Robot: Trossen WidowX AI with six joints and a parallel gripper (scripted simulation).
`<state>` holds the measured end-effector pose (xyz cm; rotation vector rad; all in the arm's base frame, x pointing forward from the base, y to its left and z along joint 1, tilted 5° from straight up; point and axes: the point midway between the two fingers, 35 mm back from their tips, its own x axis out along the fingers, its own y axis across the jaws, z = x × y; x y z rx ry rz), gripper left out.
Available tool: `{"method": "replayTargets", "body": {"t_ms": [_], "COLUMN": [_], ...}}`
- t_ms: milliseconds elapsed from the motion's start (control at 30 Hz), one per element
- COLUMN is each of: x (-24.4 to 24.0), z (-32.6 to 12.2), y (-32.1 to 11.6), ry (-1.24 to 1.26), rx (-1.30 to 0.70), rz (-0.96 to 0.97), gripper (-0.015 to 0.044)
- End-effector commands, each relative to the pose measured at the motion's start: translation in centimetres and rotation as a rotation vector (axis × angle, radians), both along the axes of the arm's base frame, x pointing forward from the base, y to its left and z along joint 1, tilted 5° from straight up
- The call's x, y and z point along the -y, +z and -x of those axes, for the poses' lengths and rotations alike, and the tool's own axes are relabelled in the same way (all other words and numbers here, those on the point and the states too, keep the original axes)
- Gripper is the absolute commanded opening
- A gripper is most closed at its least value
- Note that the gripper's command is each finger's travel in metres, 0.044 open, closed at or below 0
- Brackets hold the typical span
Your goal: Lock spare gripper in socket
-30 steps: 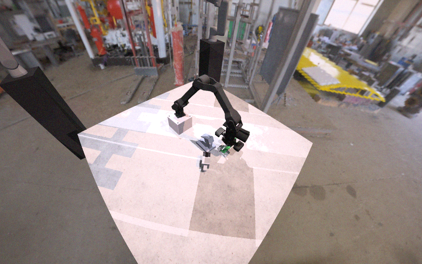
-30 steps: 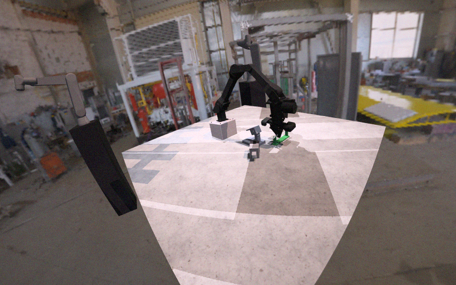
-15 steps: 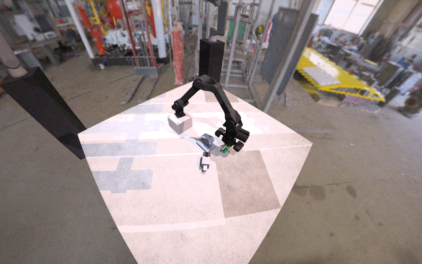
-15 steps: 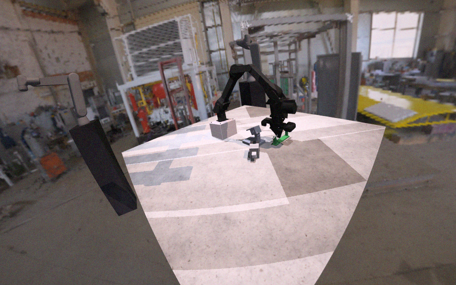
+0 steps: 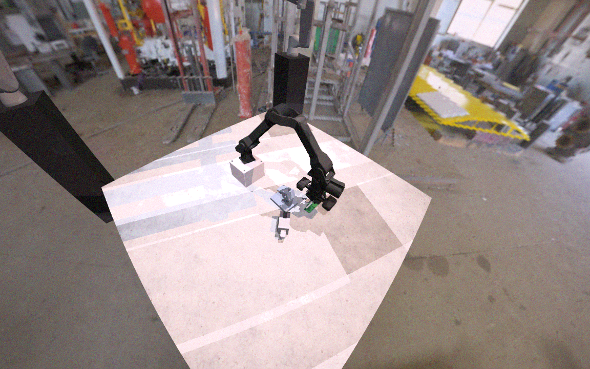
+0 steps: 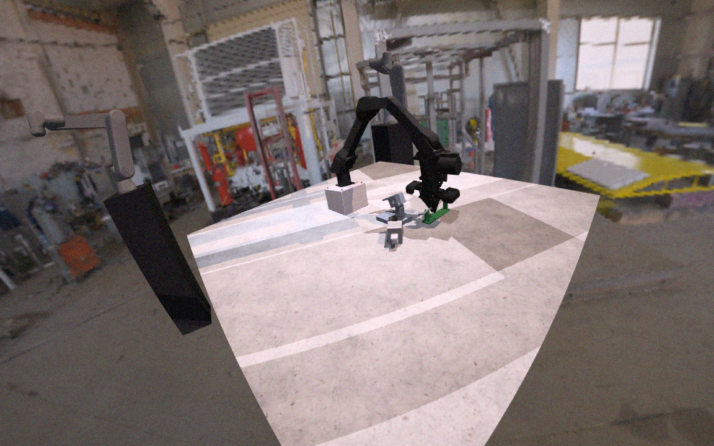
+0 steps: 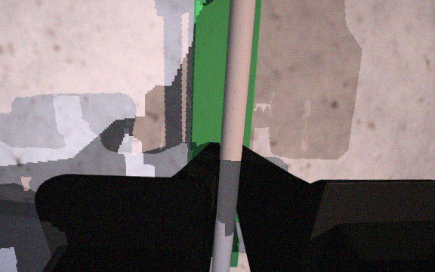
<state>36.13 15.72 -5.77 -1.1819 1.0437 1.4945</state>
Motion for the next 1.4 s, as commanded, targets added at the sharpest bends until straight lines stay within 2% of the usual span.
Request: {"method": "replayTargets", "body": {"t_ms": [0,1033,1367], "x": [0.06,0.0,0.0], "z": [0.17,0.0,0.0], "y": [-0.6,-0.13,-0.13], "ry": [0.004,0.0,0.0], "rx": [-0.006,-0.001,-0.001], "rz": [0.002,0.0,0.0], "gripper": [0.0,0.0,0.0263]}}
